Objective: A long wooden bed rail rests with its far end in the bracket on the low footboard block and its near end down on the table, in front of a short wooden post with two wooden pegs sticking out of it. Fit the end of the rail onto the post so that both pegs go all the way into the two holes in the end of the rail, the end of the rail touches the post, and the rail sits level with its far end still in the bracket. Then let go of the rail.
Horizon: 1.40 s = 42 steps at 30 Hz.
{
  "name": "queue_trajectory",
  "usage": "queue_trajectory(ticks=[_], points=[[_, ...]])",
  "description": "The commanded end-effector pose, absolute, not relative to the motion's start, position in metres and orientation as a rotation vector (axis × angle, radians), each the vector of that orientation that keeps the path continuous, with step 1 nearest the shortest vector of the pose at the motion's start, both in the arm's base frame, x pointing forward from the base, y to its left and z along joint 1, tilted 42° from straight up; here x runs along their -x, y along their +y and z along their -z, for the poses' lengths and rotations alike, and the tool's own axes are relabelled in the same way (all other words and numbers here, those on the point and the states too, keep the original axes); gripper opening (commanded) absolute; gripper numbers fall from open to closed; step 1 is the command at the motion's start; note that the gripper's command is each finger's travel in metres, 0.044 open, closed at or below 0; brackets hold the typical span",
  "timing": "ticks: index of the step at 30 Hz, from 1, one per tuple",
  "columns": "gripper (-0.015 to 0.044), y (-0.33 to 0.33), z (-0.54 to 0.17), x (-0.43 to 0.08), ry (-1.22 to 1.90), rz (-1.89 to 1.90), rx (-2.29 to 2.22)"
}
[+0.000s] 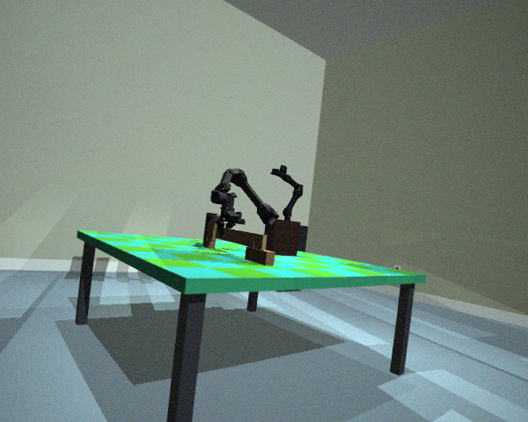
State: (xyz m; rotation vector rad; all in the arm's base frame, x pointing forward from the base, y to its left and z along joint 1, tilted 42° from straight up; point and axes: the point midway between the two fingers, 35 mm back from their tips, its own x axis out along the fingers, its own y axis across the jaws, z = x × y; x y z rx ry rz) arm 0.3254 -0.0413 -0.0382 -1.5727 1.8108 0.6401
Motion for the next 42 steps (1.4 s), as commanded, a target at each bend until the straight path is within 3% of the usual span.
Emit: queue_trajectory(ticks=[1, 42], points=[[0.0, -0.0395, 0.0393, -0.3261, 1.803, -0.643, 1.575], [0.0, -0.046, 0.0306, -0.325, 1.804, -0.643, 1.575]])
